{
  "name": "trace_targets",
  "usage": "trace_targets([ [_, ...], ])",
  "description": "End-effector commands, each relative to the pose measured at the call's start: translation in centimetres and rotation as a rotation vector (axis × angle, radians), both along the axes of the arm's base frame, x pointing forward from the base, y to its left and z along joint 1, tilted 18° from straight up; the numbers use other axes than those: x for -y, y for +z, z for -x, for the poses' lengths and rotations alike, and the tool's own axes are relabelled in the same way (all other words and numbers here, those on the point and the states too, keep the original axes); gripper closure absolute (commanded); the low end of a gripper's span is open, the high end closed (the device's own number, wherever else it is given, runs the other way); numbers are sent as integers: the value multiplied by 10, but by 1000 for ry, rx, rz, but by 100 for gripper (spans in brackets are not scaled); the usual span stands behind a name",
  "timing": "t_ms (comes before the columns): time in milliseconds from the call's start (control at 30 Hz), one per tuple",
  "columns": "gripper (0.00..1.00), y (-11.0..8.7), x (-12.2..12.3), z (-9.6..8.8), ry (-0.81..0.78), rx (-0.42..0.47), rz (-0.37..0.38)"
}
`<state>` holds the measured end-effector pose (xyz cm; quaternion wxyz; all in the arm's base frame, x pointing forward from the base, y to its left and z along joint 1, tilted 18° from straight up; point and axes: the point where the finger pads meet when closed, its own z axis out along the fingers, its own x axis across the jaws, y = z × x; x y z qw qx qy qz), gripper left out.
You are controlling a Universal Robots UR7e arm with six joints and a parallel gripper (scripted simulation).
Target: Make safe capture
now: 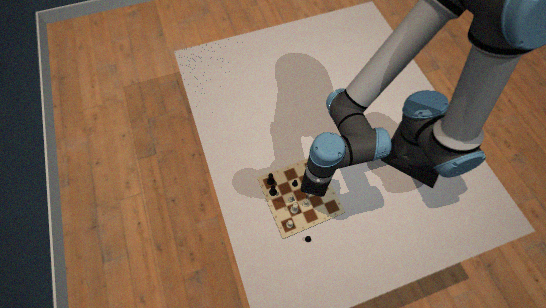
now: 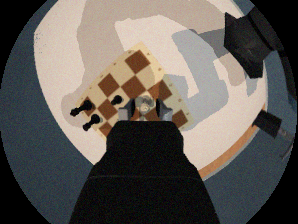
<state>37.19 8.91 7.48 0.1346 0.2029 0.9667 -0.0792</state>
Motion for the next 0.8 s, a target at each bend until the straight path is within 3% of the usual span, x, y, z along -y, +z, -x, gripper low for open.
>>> trace_targets([
  [0, 21, 0, 0, 0, 0, 1, 0],
  [733, 21, 0, 0, 0, 0, 1, 0],
  [767, 100, 0, 0, 0, 0, 1, 0],
])
